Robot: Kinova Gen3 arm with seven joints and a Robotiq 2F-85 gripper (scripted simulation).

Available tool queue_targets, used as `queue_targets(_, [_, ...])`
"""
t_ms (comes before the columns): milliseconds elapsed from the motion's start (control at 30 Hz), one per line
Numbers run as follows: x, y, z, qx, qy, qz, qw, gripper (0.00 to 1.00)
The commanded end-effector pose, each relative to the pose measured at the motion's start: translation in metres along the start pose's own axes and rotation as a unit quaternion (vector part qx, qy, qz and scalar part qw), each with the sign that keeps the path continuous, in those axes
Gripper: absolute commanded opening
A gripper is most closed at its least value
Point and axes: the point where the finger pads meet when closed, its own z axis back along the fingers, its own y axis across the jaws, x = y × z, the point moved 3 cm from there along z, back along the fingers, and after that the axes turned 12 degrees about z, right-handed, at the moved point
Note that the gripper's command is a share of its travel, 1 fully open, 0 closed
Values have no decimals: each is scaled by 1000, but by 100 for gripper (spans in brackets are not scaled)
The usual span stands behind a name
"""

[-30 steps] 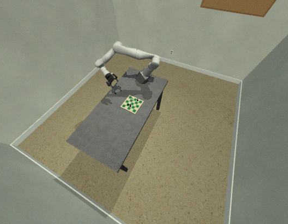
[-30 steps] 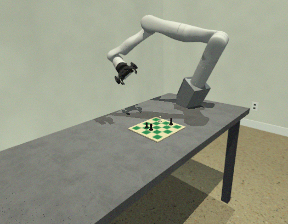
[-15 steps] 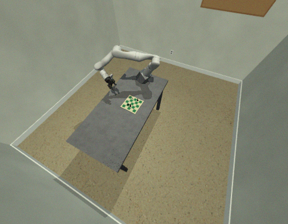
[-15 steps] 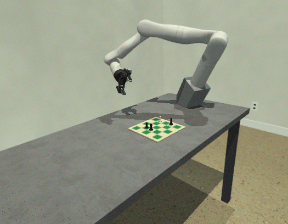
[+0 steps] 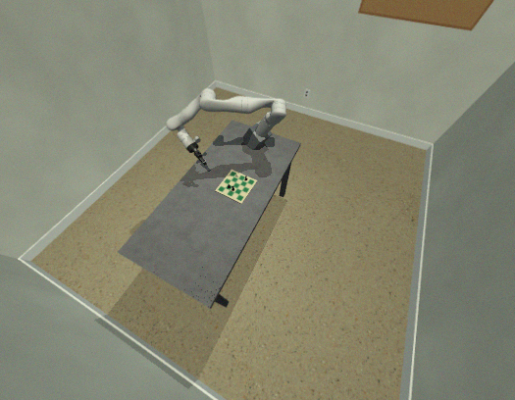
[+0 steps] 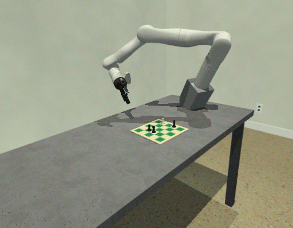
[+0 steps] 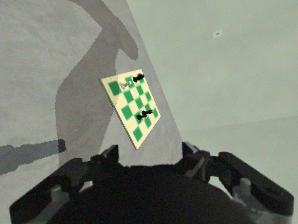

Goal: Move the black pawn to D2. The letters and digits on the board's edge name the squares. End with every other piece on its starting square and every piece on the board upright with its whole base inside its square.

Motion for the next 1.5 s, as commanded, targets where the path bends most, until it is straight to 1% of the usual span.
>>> queue_targets(0, [5,-9,-8,-13,5,-38,999,100])
queue_targets(33, [5,-9,-8,-13,5,-38,999,100])
queue_targets(67, [6,-12,-6,-18,4,-56,998,100])
queue_targets(233, [9,-25,-15,-42,15,-142,989,100])
queue_targets(367, [12,-35,-20,-61,18,-206,977,100])
queue_targets(533, [15,-46,-25,-85,19,-277,957,100])
queue_targets(600, [15,-46,-25,-85,19,-277,957,100])
queue_targets(633, [16,-48,-24,-88,17,-290,953,100])
queue_targets(833, [19,-58,-31,-114,17,-360,926,100])
queue_targets(1100, [23,-69,-38,-141,11,-432,891,100])
queue_targets(1167, [23,-69,-38,-141,11,-432,891,100])
queue_targets(1467, [26,-77,-43,-162,4,-485,859,100])
